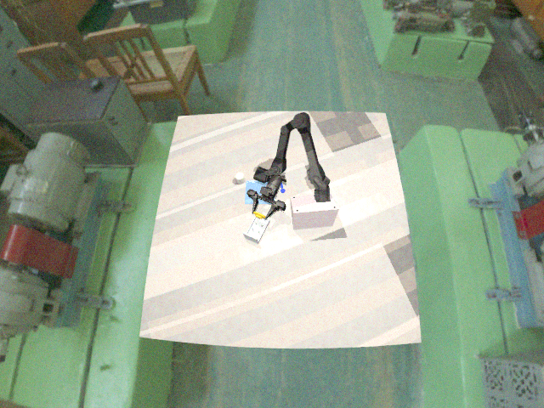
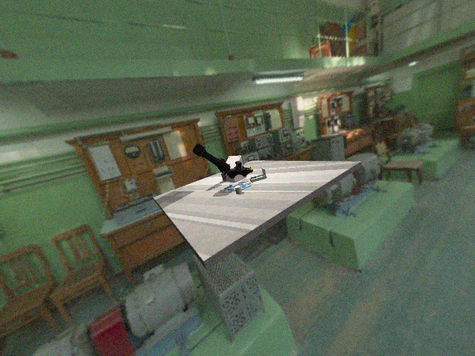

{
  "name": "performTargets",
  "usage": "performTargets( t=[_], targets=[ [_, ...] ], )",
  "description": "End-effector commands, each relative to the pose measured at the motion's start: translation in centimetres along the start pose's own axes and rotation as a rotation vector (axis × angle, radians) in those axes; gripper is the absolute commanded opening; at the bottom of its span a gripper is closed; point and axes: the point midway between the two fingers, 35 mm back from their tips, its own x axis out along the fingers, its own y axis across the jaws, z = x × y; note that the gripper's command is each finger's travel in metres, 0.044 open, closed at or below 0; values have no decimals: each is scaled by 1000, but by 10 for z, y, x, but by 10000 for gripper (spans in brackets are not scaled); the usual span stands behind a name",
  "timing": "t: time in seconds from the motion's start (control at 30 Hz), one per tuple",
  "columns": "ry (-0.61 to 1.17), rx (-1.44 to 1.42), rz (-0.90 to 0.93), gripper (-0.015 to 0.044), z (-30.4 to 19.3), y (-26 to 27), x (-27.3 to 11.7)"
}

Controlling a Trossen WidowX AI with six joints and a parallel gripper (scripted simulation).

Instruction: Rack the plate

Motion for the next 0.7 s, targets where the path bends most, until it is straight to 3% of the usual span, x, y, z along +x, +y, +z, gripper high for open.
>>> performTargets(
  t=[0.0,0.67],
  targets=[
    [-14,-27,-14,0,1,-1,-2],
    [-4,-25,-15,0,-26,0,13]
  ],
)
